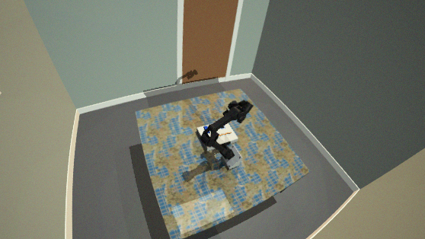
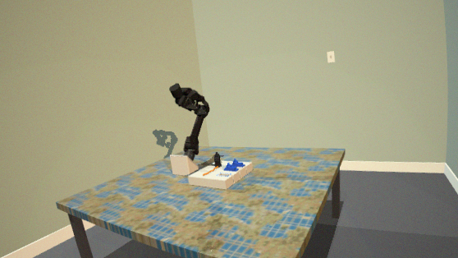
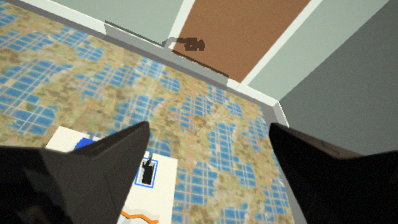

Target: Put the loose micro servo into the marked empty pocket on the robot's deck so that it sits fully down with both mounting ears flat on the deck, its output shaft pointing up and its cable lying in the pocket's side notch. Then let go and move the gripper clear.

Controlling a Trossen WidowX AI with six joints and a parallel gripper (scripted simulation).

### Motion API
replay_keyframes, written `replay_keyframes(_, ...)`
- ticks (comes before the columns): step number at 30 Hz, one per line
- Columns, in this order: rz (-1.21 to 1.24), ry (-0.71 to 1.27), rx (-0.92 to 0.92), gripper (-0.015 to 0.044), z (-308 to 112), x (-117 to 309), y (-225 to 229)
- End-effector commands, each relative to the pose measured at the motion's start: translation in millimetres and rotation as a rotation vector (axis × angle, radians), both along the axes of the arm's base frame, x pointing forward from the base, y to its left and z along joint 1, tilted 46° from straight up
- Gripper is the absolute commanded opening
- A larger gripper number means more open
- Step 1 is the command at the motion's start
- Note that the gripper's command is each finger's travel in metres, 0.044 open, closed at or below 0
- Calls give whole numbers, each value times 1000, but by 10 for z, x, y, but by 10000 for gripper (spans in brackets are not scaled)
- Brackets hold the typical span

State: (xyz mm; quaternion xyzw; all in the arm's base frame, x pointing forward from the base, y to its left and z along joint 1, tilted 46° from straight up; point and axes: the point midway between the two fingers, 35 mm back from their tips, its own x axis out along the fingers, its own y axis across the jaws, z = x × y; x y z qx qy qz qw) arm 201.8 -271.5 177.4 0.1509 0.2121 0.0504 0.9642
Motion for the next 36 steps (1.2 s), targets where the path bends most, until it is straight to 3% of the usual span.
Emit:
replay_keyframes(1,0,3,5,426,-4,4,6)
replay_keyframes(16,19,260,378,440,-334,273,517)
replay_keyframes(36,-30,785,794,440,-703,385,1400)
